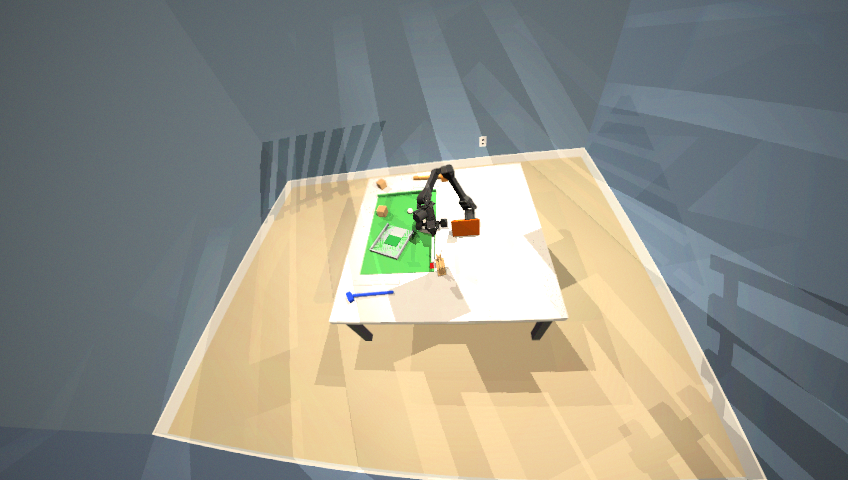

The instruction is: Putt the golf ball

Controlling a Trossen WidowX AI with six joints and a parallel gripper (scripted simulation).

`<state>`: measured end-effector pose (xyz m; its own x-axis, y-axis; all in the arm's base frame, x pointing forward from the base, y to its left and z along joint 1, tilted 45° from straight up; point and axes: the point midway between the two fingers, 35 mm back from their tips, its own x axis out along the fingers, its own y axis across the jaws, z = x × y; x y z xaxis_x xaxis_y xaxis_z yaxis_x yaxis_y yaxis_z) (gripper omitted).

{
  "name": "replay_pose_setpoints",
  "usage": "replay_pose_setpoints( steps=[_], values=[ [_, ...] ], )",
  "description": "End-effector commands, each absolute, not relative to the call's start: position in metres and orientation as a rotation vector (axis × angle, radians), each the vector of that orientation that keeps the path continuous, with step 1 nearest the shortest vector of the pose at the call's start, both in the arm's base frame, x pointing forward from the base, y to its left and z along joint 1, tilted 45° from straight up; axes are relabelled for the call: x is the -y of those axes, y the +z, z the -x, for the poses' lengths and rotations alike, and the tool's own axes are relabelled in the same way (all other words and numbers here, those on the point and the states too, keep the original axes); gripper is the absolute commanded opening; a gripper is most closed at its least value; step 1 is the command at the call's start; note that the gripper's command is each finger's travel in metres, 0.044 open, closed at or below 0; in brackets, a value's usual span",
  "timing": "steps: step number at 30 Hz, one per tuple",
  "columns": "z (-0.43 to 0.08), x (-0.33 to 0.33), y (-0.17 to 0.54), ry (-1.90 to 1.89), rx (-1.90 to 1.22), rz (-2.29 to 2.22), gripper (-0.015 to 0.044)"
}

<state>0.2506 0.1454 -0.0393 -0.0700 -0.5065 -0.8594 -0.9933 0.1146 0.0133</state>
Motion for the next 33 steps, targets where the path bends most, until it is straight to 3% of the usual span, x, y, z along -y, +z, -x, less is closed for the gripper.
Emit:
replay_pose_setpoints(
  steps=[1,17,33],
  values=[
    [-0.259,-0.13,-0.014,0.678,-1.691,1.381,0.0],
    [-0.264,-0.055,0.075,-0.01,-1.685,0.958,0.0],
    [-0.233,0.02,0.154,-0.634,-1.5,0.52,0.0]
  ],
)
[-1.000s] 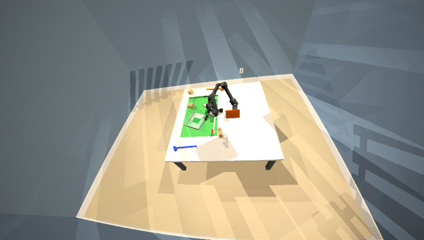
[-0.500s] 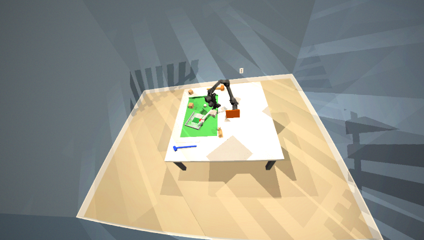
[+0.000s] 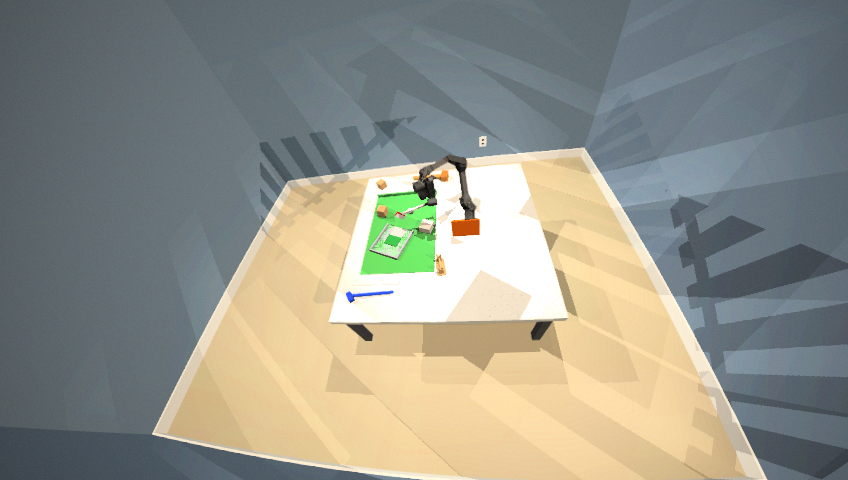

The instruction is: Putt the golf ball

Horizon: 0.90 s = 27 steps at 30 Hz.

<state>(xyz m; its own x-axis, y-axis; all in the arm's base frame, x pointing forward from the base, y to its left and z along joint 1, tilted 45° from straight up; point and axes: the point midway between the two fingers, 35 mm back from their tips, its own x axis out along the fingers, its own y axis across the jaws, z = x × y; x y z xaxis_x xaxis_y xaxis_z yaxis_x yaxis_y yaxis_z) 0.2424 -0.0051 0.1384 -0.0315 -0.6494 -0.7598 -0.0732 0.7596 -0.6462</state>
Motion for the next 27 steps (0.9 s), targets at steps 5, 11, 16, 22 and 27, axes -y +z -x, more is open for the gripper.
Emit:
replay_pose_setpoints(
  steps=[5,11,16,22,27],
  values=[
    [-0.217,0.042,0.175,-0.807,-1.411,0.388,0.0],
    [-0.215,0.044,0.178,-0.83,-1.397,0.37,0.0],
    [-0.215,0.051,0.171,-0.861,-1.379,0.335,0.0],
    [-0.213,0.068,0.154,-0.942,-1.328,0.247,0.0],
    [-0.212,0.073,0.149,-0.963,-1.314,0.225,0.0]
  ],
)
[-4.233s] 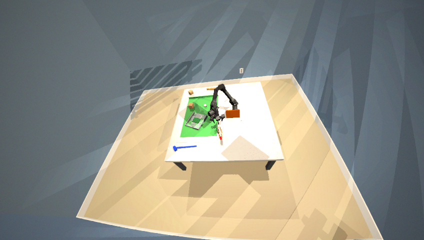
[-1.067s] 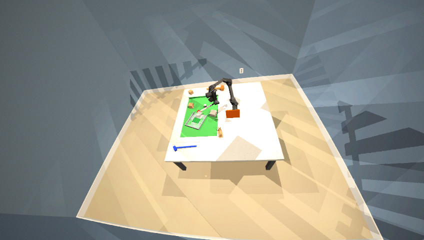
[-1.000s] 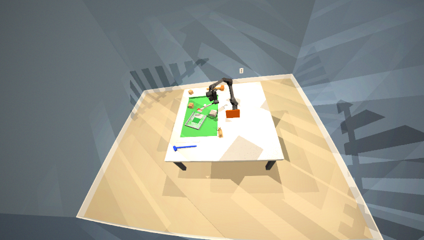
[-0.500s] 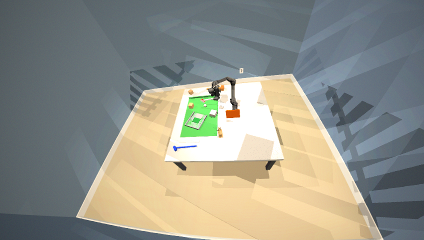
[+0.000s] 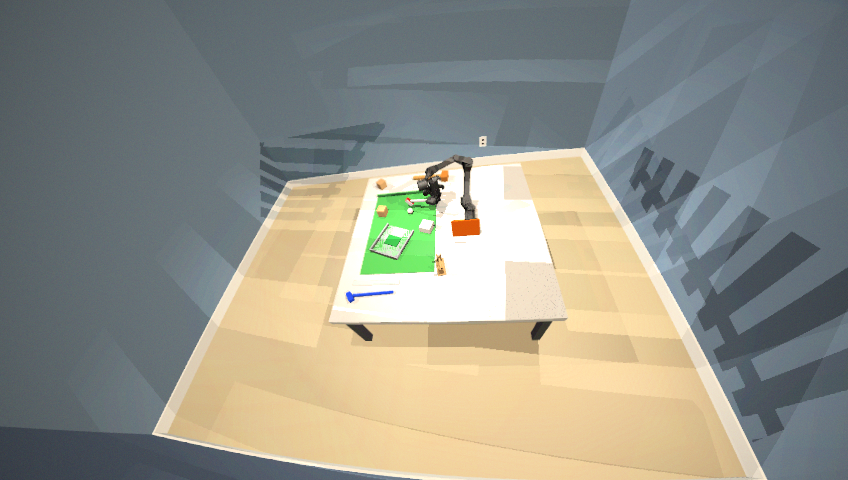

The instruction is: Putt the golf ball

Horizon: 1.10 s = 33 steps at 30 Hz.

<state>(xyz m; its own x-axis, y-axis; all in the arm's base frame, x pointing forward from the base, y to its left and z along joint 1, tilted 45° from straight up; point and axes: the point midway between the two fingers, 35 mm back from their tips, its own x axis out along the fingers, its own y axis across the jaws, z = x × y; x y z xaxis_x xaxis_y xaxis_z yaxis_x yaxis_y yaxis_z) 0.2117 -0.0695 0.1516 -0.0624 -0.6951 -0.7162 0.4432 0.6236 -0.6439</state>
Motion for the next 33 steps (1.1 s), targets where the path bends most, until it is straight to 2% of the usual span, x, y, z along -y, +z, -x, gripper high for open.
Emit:
replay_pose_setpoints(
  steps=[1,33],
  values=[
    [-0.212,0.074,0.149,-0.963,-1.314,0.225,0.0],
    [-0.209,0.094,0.133,-0.962,-1.318,0.218,0.0]
  ],
)
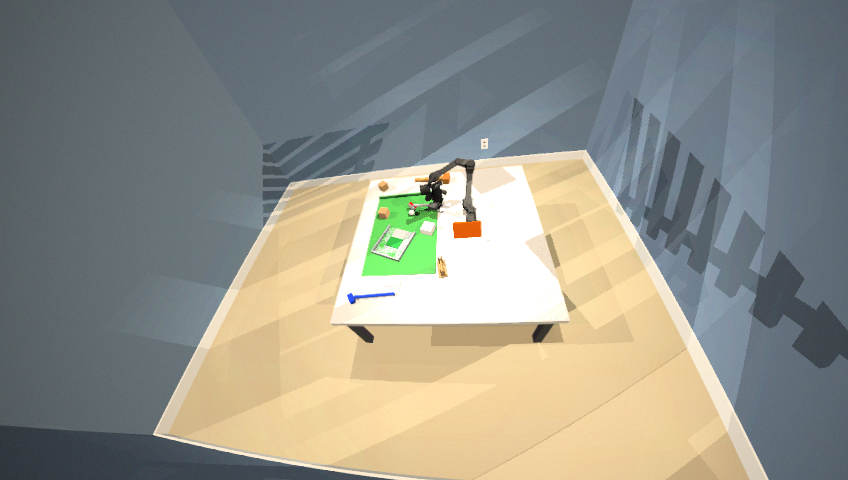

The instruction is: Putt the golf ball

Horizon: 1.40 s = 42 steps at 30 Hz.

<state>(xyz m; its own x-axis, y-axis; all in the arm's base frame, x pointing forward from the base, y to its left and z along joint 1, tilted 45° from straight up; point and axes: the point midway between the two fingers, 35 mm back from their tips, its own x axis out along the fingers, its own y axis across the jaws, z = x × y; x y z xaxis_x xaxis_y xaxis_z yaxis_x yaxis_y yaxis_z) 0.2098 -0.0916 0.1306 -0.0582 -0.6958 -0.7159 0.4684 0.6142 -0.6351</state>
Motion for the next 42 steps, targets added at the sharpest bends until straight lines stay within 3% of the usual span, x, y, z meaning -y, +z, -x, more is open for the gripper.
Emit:
replay_pose_setpoints(
  steps=[1,15,27,42],
  values=[
    [-0.207,0.096,0.135,-0.962,-1.318,0.218,0.0],
    [-0.199,0.109,0.145,-0.965,-1.317,0.215,0.0],
    [-0.259,0.029,0.06,-0.961,-1.313,0.221,0.0],
    [-0.264,-0.002,0.088,-0.959,-1.314,0.22,0.0]
  ],
)
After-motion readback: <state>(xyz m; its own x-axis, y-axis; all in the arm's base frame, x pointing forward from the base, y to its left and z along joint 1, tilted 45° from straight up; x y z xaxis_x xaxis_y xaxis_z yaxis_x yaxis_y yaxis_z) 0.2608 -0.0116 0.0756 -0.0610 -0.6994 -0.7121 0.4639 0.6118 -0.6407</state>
